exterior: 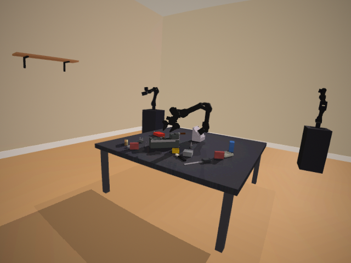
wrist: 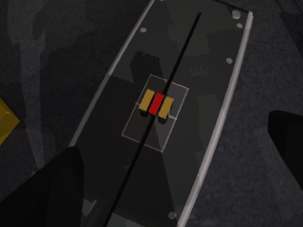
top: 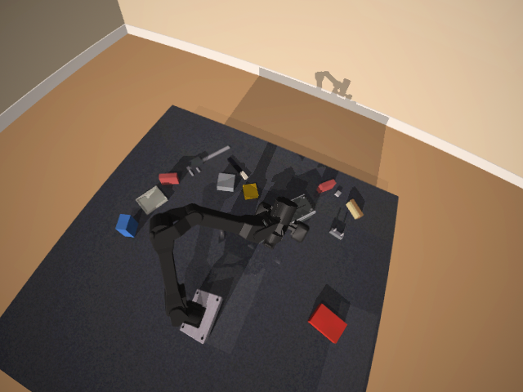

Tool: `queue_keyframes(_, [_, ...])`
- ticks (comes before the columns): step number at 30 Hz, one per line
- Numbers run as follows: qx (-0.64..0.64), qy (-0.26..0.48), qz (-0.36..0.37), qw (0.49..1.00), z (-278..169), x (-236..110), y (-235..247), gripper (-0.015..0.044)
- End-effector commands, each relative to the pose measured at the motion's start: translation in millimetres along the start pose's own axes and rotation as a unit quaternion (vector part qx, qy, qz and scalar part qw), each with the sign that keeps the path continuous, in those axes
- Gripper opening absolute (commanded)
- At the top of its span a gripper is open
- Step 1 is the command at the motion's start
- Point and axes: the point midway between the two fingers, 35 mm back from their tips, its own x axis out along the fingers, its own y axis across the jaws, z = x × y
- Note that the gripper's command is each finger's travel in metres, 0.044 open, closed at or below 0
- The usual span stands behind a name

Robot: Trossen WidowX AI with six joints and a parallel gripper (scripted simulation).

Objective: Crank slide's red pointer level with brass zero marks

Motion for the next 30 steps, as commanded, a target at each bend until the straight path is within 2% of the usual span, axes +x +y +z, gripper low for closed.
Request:
queue_keyframes(1, [0.0,0.0,0.0,1.0,0.1,-0.1,-0.2,0.0361])
queue_keyframes(15, [0.0,0.0,0.0,1.0,0.1,-0.1,-0.2,0.0])
queue_keyframes(30, [0.0,0.0,0.0,1.0,0.0,0.0,0.0,0.0])
